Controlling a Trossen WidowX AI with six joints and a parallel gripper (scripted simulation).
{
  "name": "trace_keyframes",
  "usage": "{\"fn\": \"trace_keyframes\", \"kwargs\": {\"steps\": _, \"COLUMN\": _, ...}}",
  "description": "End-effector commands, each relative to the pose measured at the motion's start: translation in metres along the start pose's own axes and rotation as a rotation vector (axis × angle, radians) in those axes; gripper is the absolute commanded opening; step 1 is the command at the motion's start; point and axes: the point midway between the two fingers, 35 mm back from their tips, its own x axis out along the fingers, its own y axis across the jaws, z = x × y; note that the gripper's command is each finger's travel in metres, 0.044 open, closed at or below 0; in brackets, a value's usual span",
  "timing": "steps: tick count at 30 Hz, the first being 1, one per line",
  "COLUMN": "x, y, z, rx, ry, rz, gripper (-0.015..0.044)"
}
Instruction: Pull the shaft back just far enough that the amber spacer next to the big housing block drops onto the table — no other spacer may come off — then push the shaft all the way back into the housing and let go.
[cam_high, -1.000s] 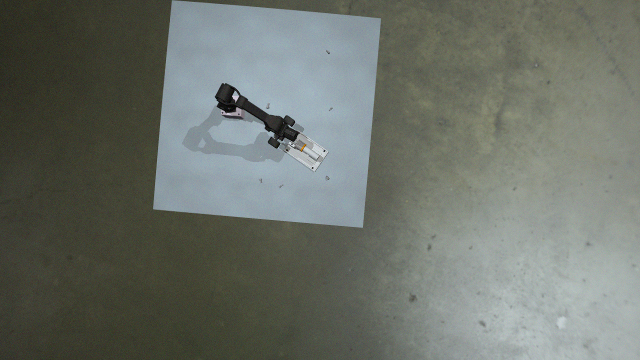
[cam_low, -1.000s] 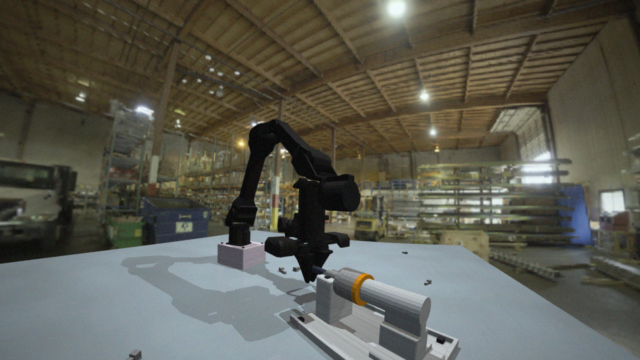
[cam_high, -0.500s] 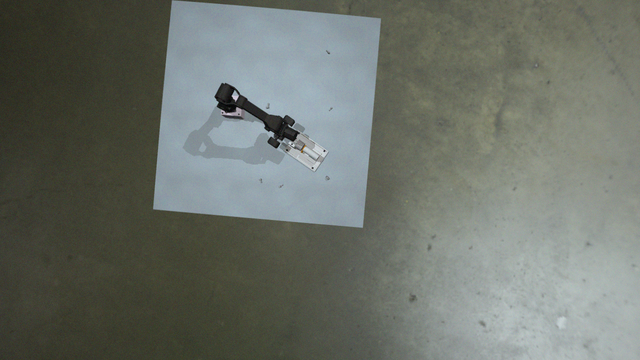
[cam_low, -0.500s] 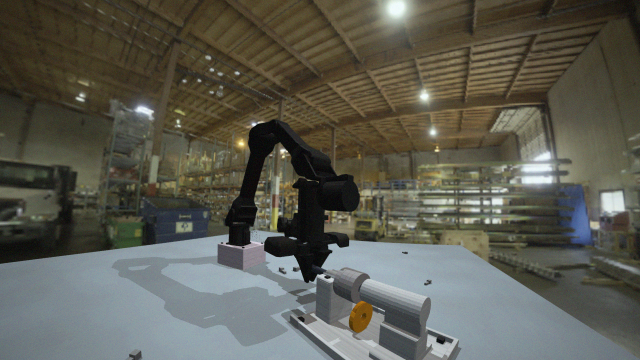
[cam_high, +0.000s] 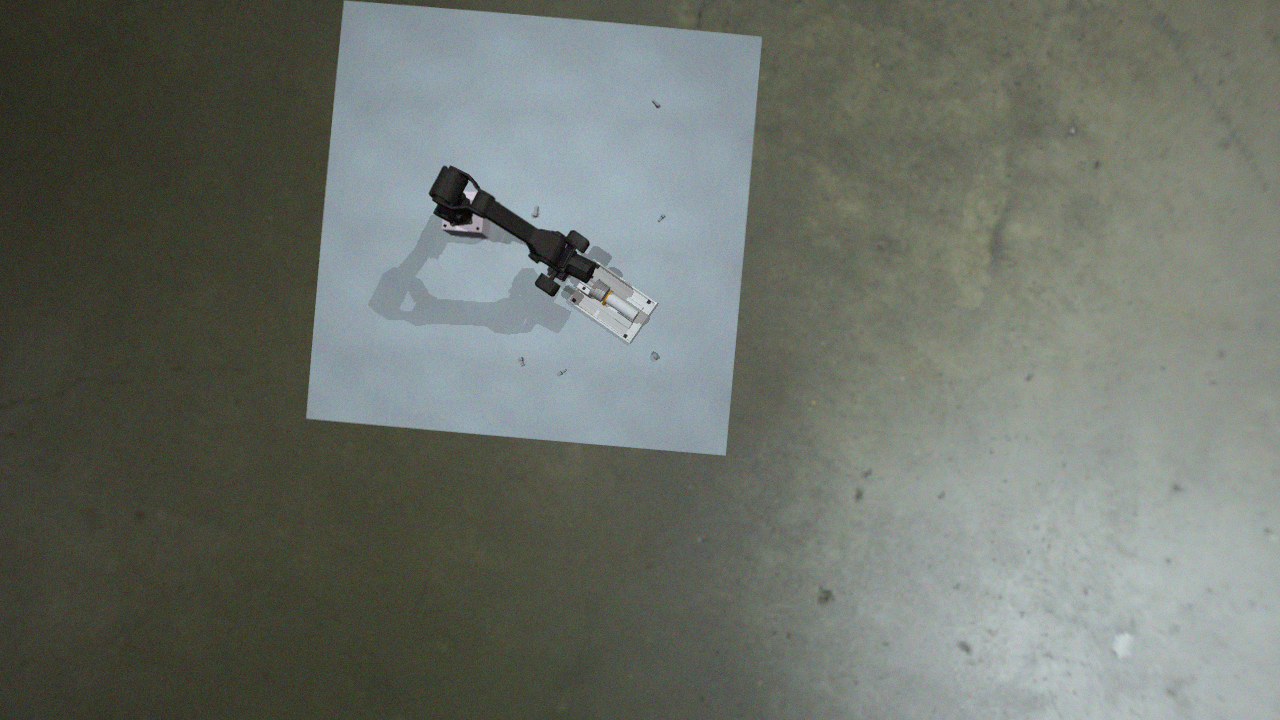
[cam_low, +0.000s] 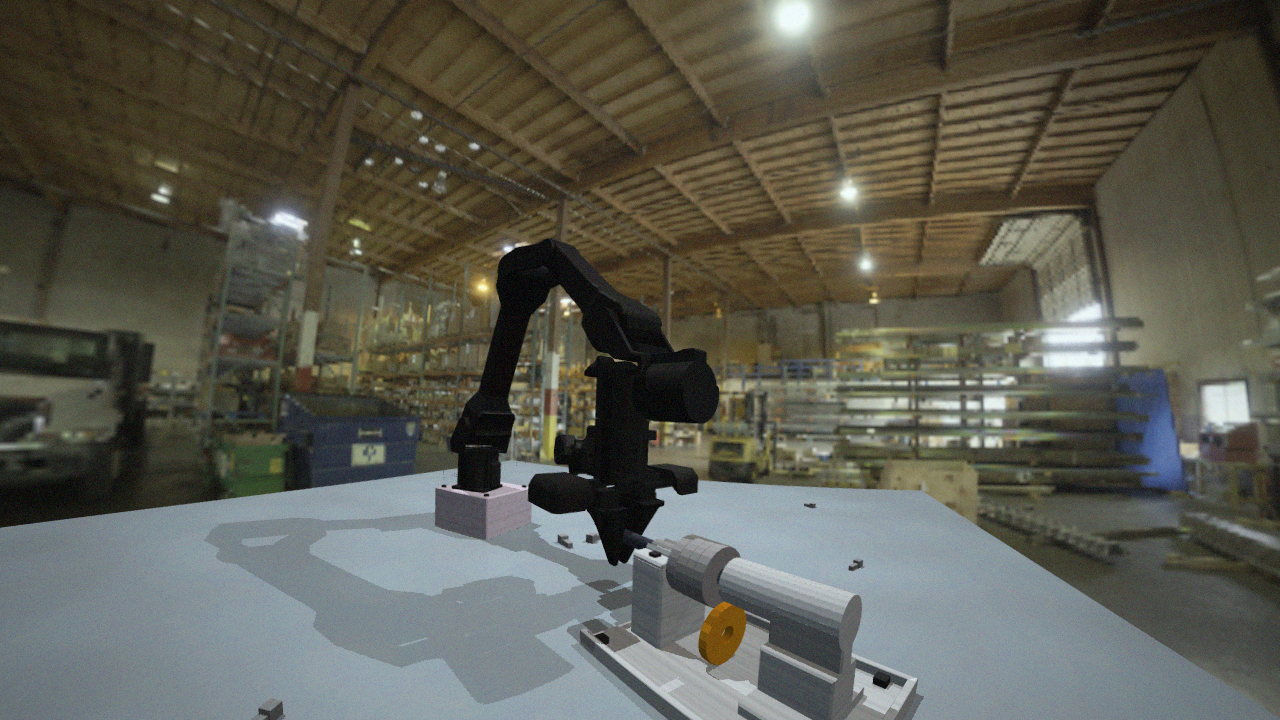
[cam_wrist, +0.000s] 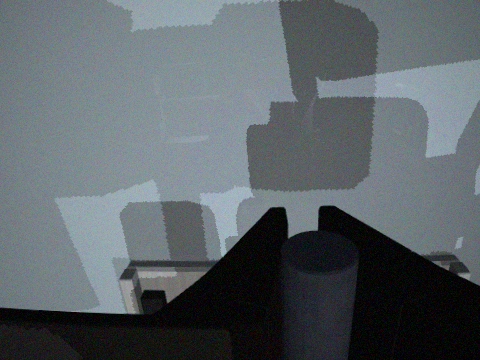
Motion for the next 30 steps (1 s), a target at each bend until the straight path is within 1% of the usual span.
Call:
{"fn": "trace_keyframes", "kwargs": {"steps": 1, "x": 0.0000, "y": 0.0000, "z": 0.0000, "rx": 0.000, "ry": 0.000, "rz": 0.000, "gripper": 0.0000}}
{"fn": "trace_keyframes", "kwargs": {"steps": 30, "x": 0.0002, "y": 0.0002, "z": -0.0087, "rx": 0.003, "ry": -0.002, "rz": -0.002, "gripper": 0.0000}}
